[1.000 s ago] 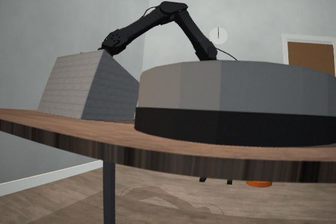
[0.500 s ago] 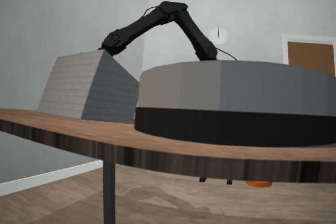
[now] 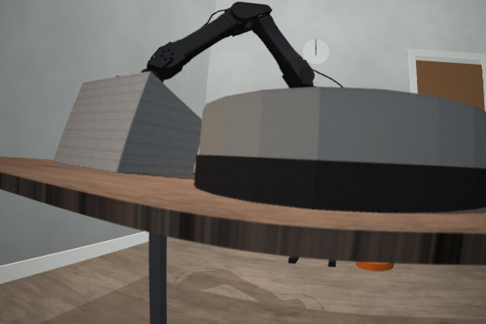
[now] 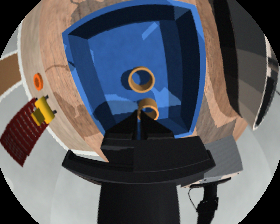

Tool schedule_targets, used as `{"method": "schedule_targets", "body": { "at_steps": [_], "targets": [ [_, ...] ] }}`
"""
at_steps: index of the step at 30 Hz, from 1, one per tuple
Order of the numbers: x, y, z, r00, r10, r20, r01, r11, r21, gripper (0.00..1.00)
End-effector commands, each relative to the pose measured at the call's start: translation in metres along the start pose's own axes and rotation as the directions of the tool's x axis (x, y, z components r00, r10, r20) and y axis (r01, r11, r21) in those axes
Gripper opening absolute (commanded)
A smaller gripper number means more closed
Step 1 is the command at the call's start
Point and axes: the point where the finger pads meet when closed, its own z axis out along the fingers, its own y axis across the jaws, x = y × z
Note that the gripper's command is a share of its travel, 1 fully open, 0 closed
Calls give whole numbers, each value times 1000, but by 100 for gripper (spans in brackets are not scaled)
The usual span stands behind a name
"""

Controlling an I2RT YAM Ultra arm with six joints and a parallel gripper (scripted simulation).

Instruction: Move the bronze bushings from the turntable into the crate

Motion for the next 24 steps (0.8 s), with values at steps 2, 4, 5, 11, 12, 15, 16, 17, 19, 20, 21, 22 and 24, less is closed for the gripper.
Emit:
{"method": "schedule_targets", "body": {
  "at_steps": [2, 4, 5, 11, 12, 15, 16, 17, 19, 20, 21, 22, 24],
  "targets": [
    [-5, 6, -1, 1000, 2, 11, -2, 1000, 4, 0],
    [-5, 7, -1, 1000, 1, 11, -1, 1000, 4, 0],
    [-4, 7, -2, 1000, 1, 10, -1, 1000, 4, 0],
    [-7, 6, -3, 1000, 7, 13, -7, 1000, 4, 0],
    [-7, 6, -3, 1000, 7, 13, -7, 1000, 4, 0],
    [-7, 6, -3, 1000, 7, 11, -7, 1000, 3, 0],
    [-7, 6, -3, 1000, 7, 11, -7, 1000, 3, 0],
    [-7, 6, -3, 1000, 7, 11, -7, 1000, 3, 0],
    [-7, 6, -3, 1000, 7, 11, -7, 1000, 3, 0],
    [-7, 6, -3, 1000, 7, 11, -7, 1000, 3, 0],
    [-7, 6, -3, 1000, 7, 11, -7, 1000, 3, 0],
    [-7, 6, -3, 1000, 7, 11, -7, 1000, 3, 0],
    [-7, 6, -3, 1000, 7, 11, -7, 1000, 3, 0]
  ]
}}
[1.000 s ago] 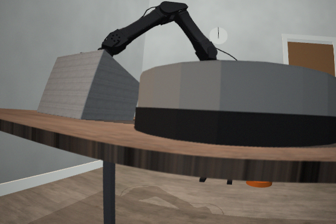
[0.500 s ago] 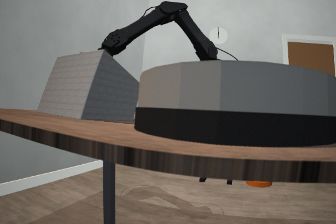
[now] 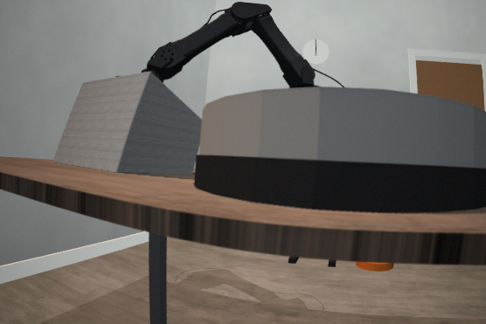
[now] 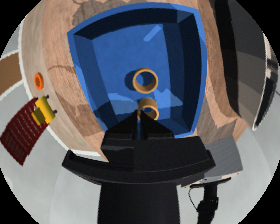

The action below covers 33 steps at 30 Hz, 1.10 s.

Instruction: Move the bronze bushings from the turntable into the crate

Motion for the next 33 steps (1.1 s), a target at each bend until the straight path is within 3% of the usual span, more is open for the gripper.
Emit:
{"method": "schedule_targets", "body": {
  "at_steps": [1, 24, 33],
  "targets": [
    [-5, 1, 0, 1000, 11, 6, -11, 1000, 9, 0],
    [-5, 1, 0, 1000, 11, 5, -11, 1000, 10, 0],
    [2, -12, 8, 1000, 16, -8, -16, 1000, 23, 0]
  ]
}}
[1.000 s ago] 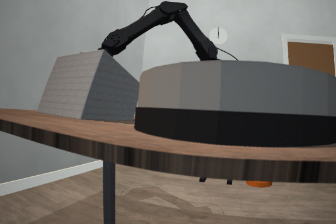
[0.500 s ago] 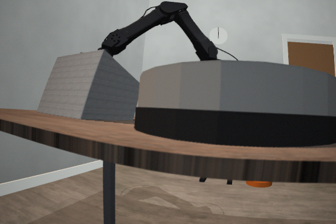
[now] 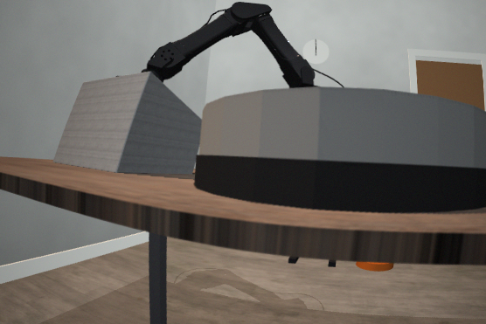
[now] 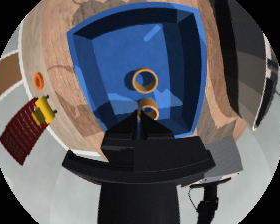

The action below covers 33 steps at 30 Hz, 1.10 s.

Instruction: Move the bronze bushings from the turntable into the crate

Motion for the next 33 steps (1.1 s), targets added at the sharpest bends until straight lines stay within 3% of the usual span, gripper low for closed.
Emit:
{"method": "schedule_targets", "body": {
  "at_steps": [1, 3, 4, 8, 33],
  "targets": [
    [2, -11, 7, 1000, 17, -8, -16, 1000, 24, 0],
    [2, -11, 7, 1000, 17, -8, -16, 1000, 24, 0],
    [-6, -1, 1, 1000, 9, 14, -9, 1000, 0, 0],
    [1, -11, 3, 1000, 15, -1, -15, 1000, 16, 0],
    [-1, -7, 1, 1000, 12, 4, -12, 1000, 8, 0]
  ]
}}
